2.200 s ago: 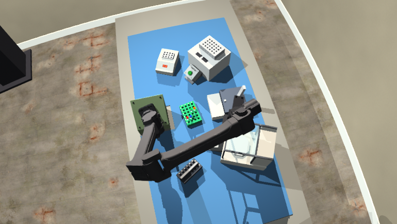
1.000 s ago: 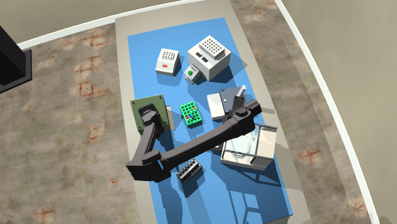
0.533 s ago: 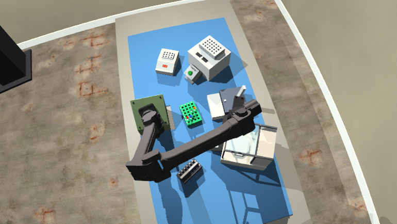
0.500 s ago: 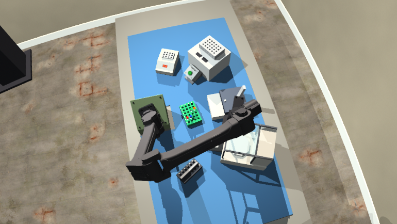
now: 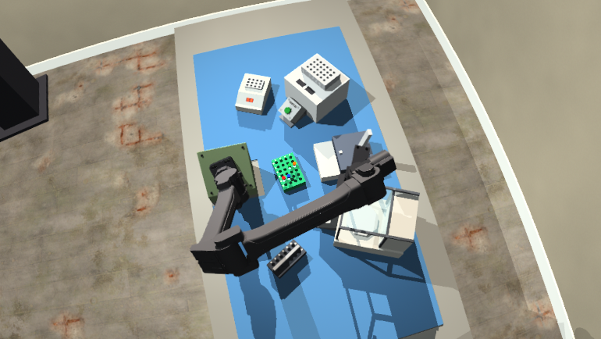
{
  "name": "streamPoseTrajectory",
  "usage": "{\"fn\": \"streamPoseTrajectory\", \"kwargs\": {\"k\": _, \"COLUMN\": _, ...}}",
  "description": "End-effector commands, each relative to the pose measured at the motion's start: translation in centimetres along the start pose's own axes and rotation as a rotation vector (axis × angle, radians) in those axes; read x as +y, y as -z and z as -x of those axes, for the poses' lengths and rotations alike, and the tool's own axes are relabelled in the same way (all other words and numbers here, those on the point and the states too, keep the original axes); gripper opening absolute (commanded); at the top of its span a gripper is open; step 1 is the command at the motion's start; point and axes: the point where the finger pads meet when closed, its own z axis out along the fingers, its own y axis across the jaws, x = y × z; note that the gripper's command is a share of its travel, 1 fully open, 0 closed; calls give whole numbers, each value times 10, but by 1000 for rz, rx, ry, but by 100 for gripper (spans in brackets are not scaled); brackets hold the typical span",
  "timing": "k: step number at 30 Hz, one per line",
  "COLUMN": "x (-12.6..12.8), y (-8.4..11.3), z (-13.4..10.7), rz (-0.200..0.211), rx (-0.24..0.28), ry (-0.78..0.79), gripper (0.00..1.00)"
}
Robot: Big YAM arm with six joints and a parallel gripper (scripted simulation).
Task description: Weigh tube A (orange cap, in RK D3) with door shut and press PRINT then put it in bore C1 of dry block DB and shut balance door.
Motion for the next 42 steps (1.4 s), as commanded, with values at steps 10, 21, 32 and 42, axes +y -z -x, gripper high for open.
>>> {"fn": "streamPoseTrajectory", "kwargs": {"k": 10, "x": -6, "y": -3, "z": -9, "rz": -12, "rx": -9, "ry": -26, "gripper": 30}}
{"fn": "streamPoseTrajectory", "kwargs": {"k": 21, "x": -5, "y": -22, "z": -9, "rz": -11, "rx": -7, "ry": -25, "gripper": 30}}
{"fn": "streamPoseTrajectory", "kwargs": {"k": 32, "x": -4, "y": -35, "z": -9, "rz": -11, "rx": -7, "ry": -25, "gripper": 30}}
{"fn": "streamPoseTrajectory", "kwargs": {"k": 42, "x": -2, "y": -32, "z": -7, "rz": -15, "rx": -9, "ry": -13, "gripper": 30}}
